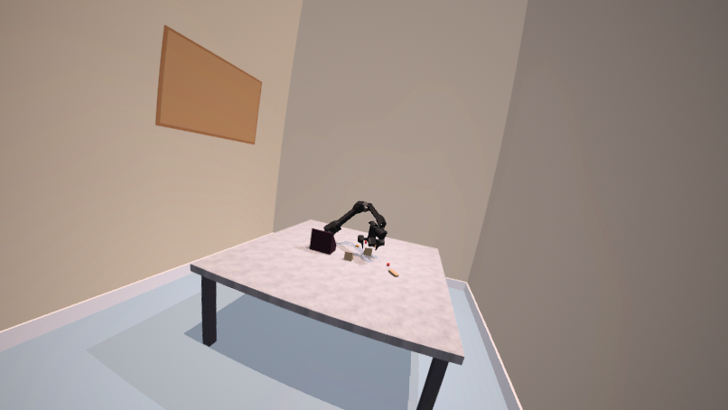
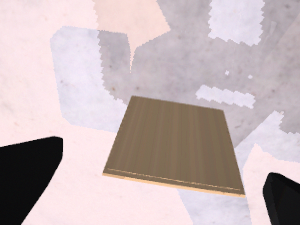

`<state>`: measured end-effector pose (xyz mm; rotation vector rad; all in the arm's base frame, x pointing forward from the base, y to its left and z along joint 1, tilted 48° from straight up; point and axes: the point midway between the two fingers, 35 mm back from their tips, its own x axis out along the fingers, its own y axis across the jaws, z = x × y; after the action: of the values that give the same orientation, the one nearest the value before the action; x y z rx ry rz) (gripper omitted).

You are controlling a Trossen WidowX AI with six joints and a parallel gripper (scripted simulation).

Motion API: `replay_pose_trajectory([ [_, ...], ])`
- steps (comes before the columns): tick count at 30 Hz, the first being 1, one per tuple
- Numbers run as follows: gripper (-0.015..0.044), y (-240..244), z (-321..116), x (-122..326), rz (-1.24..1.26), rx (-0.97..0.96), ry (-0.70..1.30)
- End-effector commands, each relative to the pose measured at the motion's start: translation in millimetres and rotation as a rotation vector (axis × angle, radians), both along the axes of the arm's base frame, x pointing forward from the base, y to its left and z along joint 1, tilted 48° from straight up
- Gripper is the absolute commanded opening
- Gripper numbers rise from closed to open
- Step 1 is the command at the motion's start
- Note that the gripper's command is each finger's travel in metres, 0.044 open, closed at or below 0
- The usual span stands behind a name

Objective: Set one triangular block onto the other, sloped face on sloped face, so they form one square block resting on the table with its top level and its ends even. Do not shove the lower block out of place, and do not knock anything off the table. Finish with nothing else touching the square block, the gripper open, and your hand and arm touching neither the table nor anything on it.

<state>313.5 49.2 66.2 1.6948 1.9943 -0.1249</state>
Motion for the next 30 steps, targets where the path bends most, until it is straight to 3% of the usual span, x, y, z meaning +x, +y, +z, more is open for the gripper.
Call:
replay_pose_trajectory([
  [1,0.044,5,-2,0,-0.003,0.01,0.004],
  [24,0.044,37,-15,-8,0.027,0.05,0.007],
  [30,0.0282,37,-15,-8,0.027,0.05,0.007],
])
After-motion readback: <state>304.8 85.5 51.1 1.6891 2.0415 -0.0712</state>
